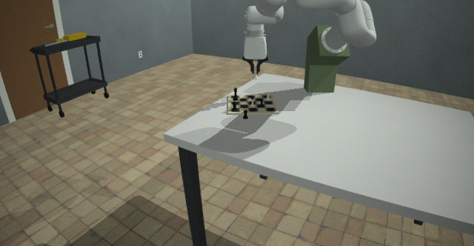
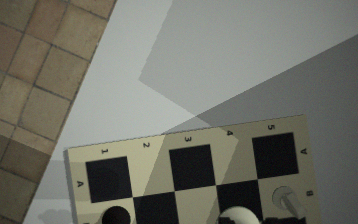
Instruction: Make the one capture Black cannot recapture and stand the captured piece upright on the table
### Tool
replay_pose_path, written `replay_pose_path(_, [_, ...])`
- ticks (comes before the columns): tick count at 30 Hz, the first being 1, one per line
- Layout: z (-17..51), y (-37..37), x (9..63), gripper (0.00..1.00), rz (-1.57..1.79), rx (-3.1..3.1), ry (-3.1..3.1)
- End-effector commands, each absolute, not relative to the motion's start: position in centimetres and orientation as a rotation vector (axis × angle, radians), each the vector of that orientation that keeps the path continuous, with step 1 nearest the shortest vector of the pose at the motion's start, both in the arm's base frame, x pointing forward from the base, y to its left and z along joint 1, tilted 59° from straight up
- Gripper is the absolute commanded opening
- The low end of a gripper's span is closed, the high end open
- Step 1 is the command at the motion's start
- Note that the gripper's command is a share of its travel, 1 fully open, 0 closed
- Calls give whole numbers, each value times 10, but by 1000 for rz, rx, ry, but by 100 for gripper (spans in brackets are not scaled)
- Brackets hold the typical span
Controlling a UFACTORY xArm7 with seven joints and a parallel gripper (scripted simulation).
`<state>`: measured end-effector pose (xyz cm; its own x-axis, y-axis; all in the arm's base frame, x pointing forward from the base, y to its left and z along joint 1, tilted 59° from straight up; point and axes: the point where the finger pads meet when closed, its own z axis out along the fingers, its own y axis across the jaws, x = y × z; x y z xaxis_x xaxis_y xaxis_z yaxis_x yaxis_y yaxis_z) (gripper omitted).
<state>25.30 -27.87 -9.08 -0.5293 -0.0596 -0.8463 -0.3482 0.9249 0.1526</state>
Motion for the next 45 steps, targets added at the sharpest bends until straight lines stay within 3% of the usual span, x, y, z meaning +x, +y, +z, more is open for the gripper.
replay_pose_path(1, [-104,-267,236,0,279,-426,2073])
replay_pose_path(19, [-108,-265,241,0,275,-433,2072])
replay_pose_path(45, [-153,-233,306,0,275,-433,2072])
